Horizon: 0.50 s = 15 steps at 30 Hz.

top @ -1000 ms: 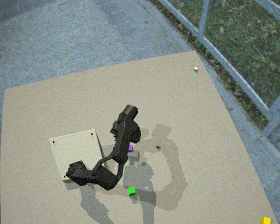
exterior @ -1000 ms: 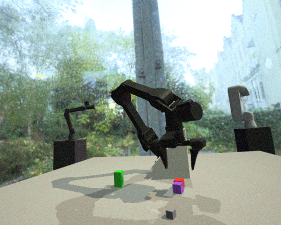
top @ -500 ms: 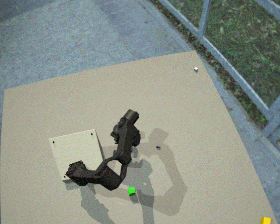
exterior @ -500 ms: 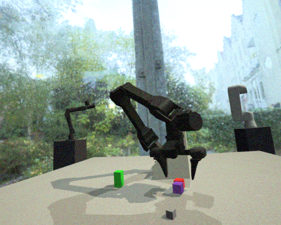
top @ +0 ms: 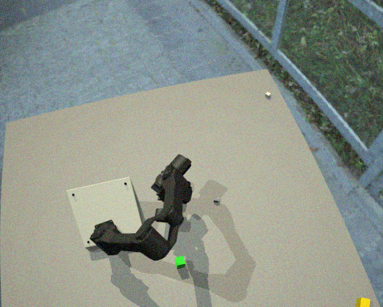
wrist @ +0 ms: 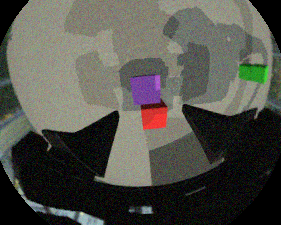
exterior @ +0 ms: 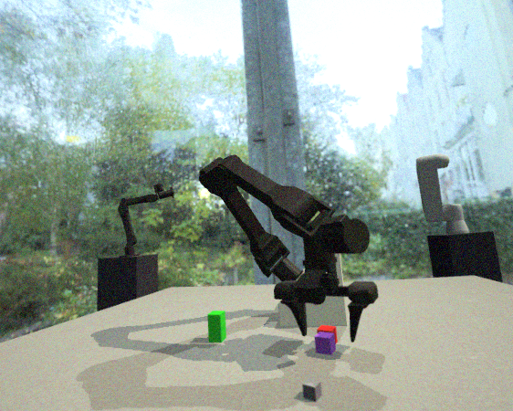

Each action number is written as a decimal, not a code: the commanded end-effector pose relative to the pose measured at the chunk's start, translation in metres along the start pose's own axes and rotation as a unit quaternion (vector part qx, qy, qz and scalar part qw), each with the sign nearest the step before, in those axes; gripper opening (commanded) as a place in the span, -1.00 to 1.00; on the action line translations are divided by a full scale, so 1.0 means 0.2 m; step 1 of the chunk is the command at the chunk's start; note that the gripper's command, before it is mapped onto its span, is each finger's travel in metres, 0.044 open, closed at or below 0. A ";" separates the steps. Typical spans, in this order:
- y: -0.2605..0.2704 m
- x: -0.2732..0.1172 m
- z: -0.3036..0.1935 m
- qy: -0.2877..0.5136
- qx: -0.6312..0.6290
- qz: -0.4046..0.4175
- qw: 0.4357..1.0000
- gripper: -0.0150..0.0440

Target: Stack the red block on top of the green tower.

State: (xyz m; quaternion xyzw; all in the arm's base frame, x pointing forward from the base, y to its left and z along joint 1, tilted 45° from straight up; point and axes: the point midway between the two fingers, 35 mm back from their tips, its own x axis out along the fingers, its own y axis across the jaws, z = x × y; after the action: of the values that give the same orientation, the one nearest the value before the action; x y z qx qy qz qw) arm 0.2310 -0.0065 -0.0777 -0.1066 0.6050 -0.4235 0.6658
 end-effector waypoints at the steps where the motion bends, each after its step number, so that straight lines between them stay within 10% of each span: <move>1: -0.01 0.01 -0.01 -0.001 -0.004 -0.002 1.000 1.00; 12: -0.01 0.01 -0.01 -0.001 -0.004 -0.002 1.000 1.00; 15: -0.01 0.01 -0.01 -0.001 -0.004 -0.002 1.000 0.73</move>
State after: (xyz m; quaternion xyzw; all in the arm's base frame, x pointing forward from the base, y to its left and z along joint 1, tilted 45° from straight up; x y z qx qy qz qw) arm 0.2292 -0.0080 -0.0788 -0.1084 0.6057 -0.4234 0.6649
